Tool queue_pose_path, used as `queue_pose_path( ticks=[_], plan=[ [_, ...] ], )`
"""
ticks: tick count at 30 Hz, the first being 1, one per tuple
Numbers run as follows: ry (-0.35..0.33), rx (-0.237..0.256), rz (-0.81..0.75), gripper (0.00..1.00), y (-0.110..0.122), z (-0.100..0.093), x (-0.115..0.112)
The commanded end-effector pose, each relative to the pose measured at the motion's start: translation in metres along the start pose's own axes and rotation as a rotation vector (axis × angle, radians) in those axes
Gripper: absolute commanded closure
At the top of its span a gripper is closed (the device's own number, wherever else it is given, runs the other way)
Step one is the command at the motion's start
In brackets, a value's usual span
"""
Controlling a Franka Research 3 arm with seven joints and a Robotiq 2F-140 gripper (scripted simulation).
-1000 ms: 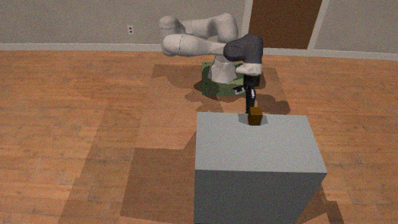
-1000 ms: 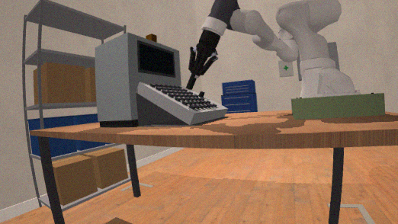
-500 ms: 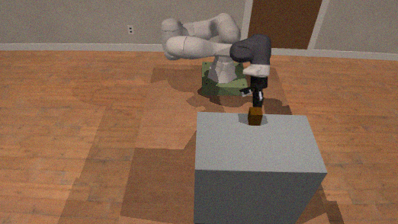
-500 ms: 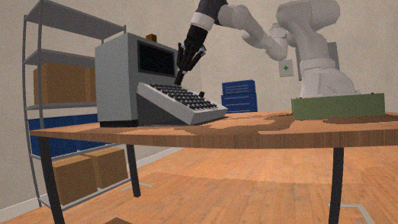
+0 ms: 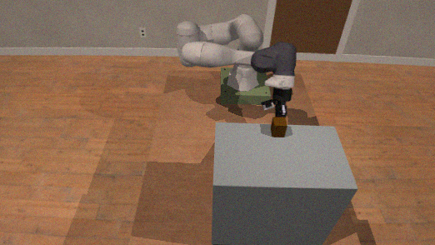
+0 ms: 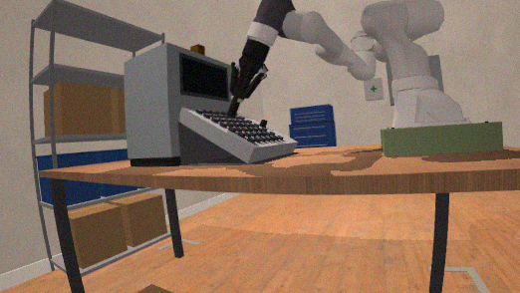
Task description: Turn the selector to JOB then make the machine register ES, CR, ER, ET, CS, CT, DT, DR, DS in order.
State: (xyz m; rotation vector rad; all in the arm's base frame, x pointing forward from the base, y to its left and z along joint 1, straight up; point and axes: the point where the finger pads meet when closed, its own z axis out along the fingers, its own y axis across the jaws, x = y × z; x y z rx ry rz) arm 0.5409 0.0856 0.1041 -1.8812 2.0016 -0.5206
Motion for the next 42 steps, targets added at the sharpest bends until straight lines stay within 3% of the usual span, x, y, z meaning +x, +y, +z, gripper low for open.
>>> queue_pose_path(
  ticks=[1,42],
  plan=[
    [-0.006,0.006,0.005,0.90,-0.0024,0.0018,-0.0020],
    [-0.006,0.006,0.005,0.90,-0.0024,0.0070,-0.0020]
  ],
)
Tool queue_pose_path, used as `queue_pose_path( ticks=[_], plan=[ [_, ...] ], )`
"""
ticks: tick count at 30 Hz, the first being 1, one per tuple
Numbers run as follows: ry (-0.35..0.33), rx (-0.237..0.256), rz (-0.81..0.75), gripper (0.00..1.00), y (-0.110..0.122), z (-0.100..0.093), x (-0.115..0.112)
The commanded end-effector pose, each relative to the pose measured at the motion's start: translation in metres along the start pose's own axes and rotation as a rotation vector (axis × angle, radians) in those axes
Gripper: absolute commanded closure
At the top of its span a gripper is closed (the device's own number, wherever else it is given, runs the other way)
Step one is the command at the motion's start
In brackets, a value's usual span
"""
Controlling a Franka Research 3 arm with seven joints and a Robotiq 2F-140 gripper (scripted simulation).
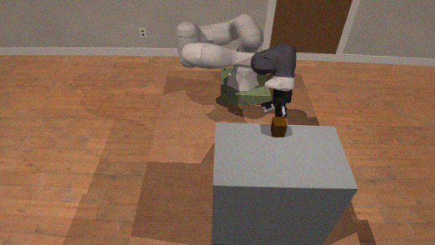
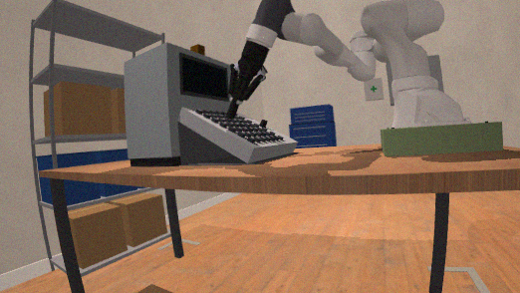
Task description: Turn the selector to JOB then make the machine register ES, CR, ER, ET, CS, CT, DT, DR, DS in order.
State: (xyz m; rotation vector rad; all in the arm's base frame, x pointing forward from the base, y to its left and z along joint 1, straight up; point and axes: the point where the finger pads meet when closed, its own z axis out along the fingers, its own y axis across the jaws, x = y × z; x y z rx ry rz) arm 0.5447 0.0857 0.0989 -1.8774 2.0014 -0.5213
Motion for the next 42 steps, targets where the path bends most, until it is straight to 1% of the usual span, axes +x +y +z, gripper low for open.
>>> queue_pose_path(
  ticks=[1,19,42],
  plan=[
    [-0.005,0.004,0.003,0.90,-0.0016,0.0010,-0.0017],
    [-0.005,0.004,0.003,0.90,-0.0016,0.0061,-0.0018],
    [-0.005,0.004,0.003,0.90,-0.0016,0.0064,-0.0018]
  ],
)
